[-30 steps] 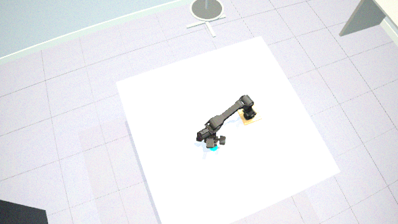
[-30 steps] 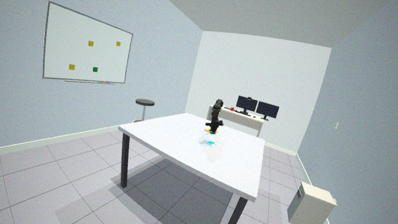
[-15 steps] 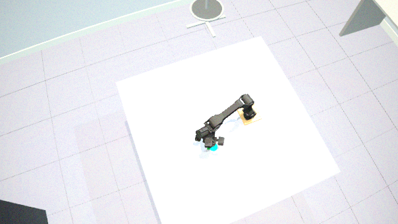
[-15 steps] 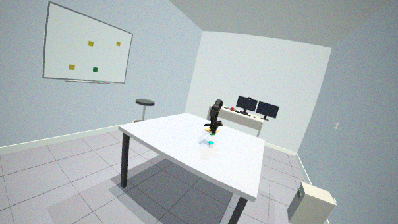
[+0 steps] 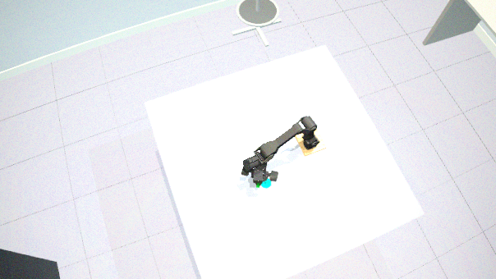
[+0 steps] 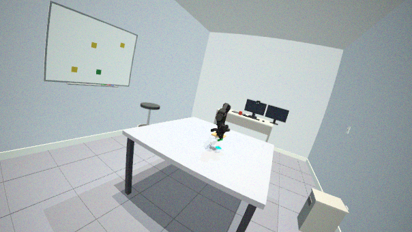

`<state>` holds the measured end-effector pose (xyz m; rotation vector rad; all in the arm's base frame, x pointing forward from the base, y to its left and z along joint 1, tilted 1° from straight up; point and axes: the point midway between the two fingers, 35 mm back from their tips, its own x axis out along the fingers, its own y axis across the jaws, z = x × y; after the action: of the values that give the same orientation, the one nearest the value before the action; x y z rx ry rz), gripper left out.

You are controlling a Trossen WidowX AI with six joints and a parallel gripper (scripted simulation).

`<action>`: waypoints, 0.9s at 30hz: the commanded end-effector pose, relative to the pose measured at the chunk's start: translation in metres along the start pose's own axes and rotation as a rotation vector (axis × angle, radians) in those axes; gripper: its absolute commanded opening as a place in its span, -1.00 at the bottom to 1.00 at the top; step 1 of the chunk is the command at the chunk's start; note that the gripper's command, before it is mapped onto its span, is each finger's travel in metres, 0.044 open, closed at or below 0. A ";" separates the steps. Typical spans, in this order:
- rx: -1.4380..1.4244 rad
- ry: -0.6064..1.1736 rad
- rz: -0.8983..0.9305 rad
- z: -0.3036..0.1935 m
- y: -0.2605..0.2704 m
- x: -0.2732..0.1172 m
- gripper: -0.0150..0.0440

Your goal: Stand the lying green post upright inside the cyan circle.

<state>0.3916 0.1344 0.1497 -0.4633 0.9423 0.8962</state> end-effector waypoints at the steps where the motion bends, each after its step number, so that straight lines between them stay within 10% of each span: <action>1: 0.011 -0.029 0.004 0.001 -0.001 0.001 -0.42; 27: 0.047 -0.206 0.011 0.003 -0.011 0.004 -0.42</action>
<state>0.4035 0.1322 0.1475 -0.3366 0.7921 0.9074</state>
